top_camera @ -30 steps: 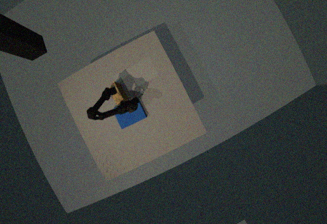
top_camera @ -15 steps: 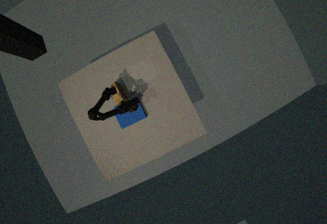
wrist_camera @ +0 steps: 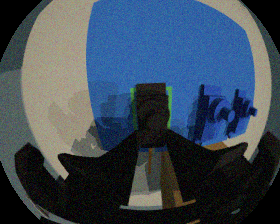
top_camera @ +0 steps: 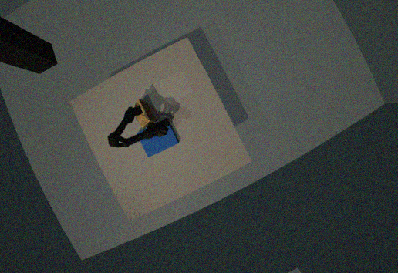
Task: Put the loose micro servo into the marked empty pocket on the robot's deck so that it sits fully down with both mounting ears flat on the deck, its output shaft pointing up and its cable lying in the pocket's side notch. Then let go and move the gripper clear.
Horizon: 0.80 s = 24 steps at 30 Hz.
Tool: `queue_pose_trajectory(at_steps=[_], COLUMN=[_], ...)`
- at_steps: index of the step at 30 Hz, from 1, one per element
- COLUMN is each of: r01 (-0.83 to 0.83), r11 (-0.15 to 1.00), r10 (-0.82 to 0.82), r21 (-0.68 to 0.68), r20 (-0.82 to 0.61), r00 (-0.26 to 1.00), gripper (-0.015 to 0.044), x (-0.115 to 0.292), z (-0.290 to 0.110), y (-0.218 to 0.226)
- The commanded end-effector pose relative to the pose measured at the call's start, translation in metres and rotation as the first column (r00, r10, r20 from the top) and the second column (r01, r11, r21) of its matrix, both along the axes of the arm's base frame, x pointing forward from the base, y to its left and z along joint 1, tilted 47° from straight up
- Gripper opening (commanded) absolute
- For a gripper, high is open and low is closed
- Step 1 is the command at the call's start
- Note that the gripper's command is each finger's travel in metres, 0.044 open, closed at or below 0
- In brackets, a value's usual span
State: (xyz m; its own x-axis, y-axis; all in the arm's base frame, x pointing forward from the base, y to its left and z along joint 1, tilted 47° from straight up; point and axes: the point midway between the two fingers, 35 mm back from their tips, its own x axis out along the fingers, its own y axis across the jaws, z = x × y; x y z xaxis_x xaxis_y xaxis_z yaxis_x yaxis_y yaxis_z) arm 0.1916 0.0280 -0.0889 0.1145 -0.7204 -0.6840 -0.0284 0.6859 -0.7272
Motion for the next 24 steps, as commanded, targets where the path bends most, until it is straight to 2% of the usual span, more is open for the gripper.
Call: queue_pose_trajectory(at_steps=[1, 3, 12, 16, 21, 24], r01=[-0.002, -0.002, -0.002, -0.011, -0.007, -0.004], r11=[1.0, 1.0, 1.0, 1.0, 1.0, 1.0], r10=[0.002, 0.002, 0.002, 0.011, 0.007, 0.004], r21=[-0.002, -0.002, 0.0, 0.0, 0.002, 0.002], r20=[0.004, 0.004, 0.004, 0.008, 0.008, 0.009], r00=[1.0, 1.0, 1.0, 1.0, 1.0, 1.0], gripper=[0.0157, 0.0188, 0.0188, 0.0293, 0.0424, 0.044], x=[0.0, 0.0, -0.005, 0.01, 0.051, 0.077], z=[0.0, 0.0, 0.025, 0.027, 0.046, 0.061], y=[0.0, 0.0, 0.024, 0.032, 0.059, 0.074])
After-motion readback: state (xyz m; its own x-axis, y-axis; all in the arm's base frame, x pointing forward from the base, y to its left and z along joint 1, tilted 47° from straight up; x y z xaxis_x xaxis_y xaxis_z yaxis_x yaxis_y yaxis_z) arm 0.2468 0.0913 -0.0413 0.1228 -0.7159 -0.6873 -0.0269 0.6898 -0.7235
